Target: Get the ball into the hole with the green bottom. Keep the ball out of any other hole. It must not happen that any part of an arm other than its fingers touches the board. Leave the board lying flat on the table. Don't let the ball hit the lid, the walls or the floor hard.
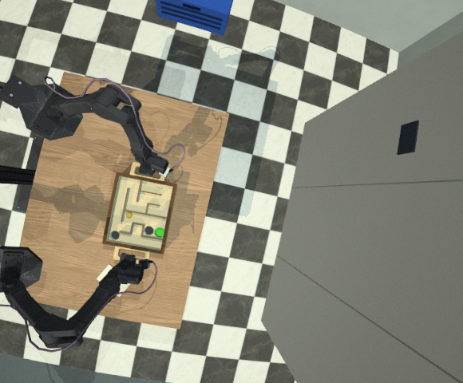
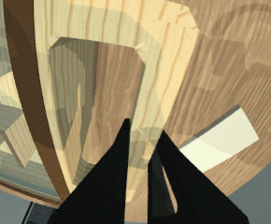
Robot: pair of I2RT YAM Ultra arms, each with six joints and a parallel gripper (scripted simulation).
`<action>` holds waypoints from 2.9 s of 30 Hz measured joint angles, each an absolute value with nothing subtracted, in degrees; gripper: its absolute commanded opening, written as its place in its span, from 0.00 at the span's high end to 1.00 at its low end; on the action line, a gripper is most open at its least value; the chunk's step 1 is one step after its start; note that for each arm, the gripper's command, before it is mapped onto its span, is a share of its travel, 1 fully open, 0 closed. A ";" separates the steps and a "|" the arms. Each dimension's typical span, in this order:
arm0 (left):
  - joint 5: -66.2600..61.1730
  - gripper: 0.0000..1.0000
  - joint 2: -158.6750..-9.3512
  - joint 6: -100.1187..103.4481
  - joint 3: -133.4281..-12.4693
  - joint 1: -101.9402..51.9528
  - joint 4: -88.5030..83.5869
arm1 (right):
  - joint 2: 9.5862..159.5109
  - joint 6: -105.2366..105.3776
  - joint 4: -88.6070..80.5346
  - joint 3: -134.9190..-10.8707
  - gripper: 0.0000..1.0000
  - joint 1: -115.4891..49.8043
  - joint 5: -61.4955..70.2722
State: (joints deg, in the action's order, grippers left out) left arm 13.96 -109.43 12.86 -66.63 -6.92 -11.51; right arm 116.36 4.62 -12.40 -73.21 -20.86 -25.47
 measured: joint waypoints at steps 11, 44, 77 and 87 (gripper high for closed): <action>14.22 1.00 -109.47 13.43 -66.59 -7.62 -11.29 | 116.36 4.16 -12.36 -73.30 1.00 -20.49 -26.06; 17.23 1.00 -104.88 14.57 -64.84 -9.65 -14.11 | 113.43 3.66 -9.21 -69.21 1.00 -20.36 -23.64; 16.78 1.00 -105.23 14.46 -65.39 -9.78 -14.33 | 112.95 3.66 -10.11 -69.23 1.00 -19.66 -22.41; 12.58 1.00 -107.90 12.71 -66.46 -6.24 -13.91 | 114.19 6.37 -15.31 -72.84 1.00 -22.68 -26.50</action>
State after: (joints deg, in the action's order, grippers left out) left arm 12.58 -107.90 12.71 -66.46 -6.24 -13.91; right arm 114.19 6.37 -15.31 -72.84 -22.68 -26.50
